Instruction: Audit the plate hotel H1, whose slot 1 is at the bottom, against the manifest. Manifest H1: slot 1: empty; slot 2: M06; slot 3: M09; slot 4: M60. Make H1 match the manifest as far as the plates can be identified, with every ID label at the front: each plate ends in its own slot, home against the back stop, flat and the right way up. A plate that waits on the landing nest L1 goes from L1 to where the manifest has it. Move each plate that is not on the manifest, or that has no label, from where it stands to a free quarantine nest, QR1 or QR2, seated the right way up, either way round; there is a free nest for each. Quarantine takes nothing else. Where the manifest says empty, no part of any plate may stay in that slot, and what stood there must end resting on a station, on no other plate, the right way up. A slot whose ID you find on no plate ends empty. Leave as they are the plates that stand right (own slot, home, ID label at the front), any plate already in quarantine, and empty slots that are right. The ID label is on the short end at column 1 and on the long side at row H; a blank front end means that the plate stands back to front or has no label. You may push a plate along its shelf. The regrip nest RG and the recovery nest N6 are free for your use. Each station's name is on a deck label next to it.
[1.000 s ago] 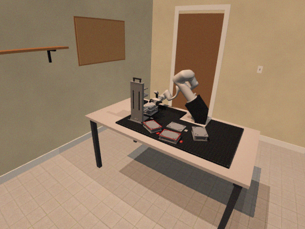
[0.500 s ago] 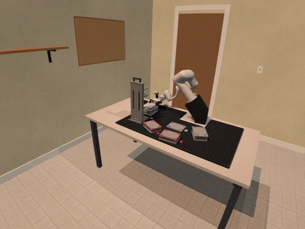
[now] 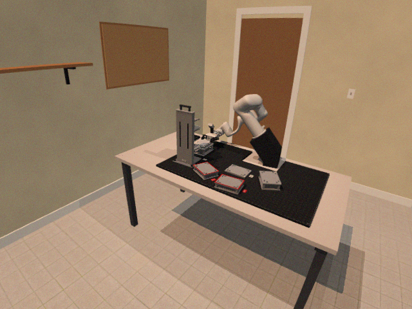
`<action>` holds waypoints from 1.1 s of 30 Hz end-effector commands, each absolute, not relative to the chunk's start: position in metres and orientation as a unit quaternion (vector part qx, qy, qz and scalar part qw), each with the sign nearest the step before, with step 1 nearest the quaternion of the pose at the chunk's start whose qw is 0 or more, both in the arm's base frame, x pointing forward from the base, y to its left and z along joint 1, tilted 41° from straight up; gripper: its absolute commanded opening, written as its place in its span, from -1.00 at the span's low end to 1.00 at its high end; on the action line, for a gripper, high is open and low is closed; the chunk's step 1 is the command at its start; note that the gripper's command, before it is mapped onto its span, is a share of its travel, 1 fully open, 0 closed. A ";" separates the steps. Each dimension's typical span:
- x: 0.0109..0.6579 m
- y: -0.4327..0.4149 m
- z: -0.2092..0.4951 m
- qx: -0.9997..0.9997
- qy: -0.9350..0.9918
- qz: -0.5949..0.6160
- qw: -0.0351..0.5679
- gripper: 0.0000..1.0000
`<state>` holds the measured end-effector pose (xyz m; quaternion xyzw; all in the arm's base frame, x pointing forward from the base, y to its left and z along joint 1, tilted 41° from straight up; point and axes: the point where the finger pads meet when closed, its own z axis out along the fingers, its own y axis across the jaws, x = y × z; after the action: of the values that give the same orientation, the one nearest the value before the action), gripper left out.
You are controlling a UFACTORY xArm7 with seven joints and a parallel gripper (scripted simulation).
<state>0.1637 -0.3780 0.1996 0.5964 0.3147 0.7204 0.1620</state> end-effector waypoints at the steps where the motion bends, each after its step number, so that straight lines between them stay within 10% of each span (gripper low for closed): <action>1: 0.164 -0.378 0.200 0.596 0.316 0.720 0.163 -1.00; 33: 0.166 -0.384 0.193 0.596 0.316 0.720 0.163 -1.00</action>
<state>0.1660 -0.3838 0.1923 0.5964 0.3147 0.7205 0.1620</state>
